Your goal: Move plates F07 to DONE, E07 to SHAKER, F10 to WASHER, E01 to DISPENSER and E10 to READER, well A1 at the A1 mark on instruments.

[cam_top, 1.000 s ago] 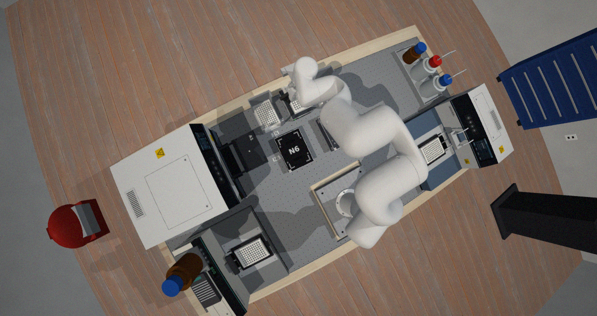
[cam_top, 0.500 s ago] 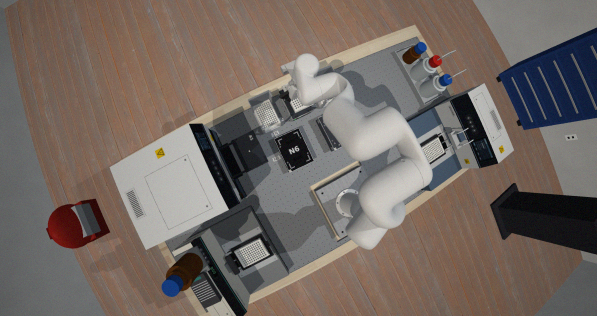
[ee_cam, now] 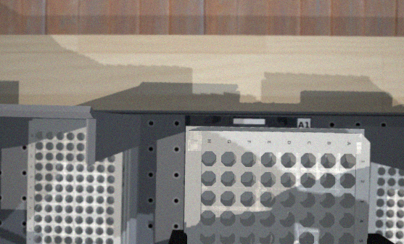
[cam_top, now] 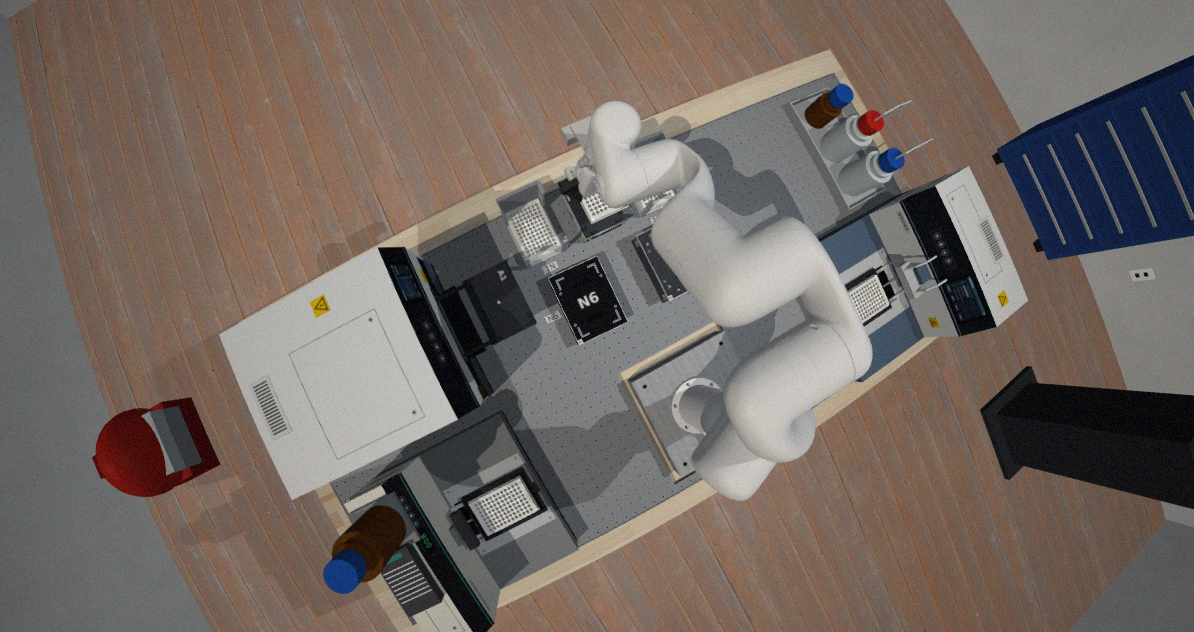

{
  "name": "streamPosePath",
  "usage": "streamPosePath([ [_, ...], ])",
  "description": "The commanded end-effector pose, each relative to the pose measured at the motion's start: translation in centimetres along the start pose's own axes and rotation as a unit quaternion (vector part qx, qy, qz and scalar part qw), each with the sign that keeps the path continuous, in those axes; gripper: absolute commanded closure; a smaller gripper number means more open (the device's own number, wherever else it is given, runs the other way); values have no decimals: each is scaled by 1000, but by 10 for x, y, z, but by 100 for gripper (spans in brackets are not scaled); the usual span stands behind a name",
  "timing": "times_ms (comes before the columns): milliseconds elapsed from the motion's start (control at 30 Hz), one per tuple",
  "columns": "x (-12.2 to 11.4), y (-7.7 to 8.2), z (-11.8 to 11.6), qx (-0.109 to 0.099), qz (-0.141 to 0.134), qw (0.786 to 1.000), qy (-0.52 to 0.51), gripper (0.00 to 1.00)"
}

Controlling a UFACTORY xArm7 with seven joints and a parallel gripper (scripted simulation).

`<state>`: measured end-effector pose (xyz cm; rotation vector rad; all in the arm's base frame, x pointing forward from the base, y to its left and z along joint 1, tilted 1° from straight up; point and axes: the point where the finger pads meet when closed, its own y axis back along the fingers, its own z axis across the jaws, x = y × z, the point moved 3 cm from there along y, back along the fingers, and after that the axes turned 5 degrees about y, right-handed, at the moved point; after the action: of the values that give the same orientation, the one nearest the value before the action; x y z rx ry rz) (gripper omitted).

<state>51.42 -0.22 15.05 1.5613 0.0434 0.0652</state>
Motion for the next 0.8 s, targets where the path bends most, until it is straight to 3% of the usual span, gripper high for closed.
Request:
streamPosePath([
  [0, 2, 5, 0, 0, 3, 1000, 0, 100],
  [767, 2, 31, 0, 0, 3, 1000, 0, 100],
])
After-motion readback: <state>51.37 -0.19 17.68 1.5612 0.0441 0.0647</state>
